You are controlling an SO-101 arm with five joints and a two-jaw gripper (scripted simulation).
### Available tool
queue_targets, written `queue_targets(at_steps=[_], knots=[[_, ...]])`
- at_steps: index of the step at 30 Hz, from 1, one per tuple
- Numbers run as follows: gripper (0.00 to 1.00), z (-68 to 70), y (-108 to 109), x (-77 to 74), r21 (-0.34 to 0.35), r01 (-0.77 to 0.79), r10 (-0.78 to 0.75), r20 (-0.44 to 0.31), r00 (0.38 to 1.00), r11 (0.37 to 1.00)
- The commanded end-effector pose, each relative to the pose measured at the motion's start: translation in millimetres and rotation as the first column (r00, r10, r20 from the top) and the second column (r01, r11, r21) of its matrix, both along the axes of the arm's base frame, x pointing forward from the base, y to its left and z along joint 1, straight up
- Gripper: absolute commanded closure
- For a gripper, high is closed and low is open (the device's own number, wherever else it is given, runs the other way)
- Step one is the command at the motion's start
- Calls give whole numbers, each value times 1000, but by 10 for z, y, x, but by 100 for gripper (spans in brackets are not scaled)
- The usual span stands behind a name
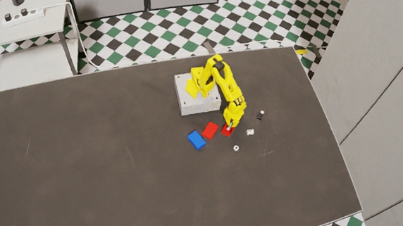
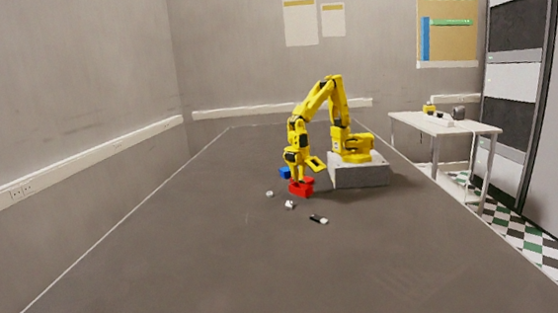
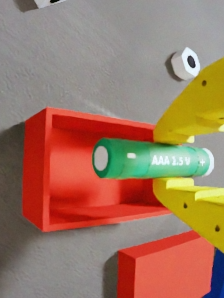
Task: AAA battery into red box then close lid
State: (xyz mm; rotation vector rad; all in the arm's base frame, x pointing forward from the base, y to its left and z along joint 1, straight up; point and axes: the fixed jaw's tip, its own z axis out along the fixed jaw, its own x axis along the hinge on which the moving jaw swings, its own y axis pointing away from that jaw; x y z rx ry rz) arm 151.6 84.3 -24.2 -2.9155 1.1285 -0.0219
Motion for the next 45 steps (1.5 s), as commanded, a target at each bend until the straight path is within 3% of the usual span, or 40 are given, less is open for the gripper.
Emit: queue_targets(at_steps=[1, 26, 45], knots=[[97, -37, -10, -47, -9, 1, -1, -19, 1000, 1000], [97, -32, -7, -50, -10, 1, -2, -19, 1000, 1000], [97, 86, -26, -92, -9, 1, -1, -19, 1000, 1000]])
